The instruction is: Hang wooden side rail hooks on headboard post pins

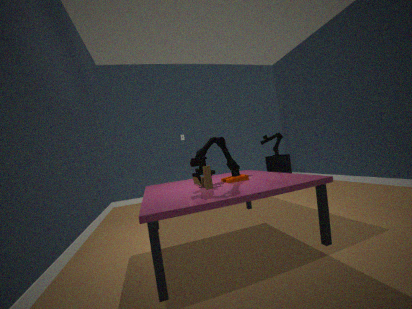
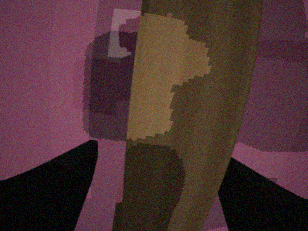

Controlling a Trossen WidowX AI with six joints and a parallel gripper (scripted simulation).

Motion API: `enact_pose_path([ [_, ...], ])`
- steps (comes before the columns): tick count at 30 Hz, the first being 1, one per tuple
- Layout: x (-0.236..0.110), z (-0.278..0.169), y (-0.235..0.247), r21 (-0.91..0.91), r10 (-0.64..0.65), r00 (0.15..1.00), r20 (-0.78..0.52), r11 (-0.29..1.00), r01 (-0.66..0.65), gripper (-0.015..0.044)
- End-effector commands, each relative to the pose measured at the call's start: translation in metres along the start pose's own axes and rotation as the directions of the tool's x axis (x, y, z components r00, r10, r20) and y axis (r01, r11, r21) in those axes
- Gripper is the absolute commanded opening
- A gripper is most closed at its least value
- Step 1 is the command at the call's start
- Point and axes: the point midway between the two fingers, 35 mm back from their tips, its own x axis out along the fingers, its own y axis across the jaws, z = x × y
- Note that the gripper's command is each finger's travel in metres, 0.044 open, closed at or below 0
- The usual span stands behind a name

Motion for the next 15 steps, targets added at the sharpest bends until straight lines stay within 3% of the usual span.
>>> enact_pose_path([
  [1,-0.018,0.000,0.001,-0.001,0.007,1.000,-0.005,1.000,-0.007,0.0420],
  [4,-0.038,0.000,0.001,-0.001,0.008,1.000,-0.007,1.000,-0.008,0.0440],
  [15,-0.038,0.030,0.000,-0.002,0.008,1.000,-0.005,1.000,-0.008,0.0440],
])
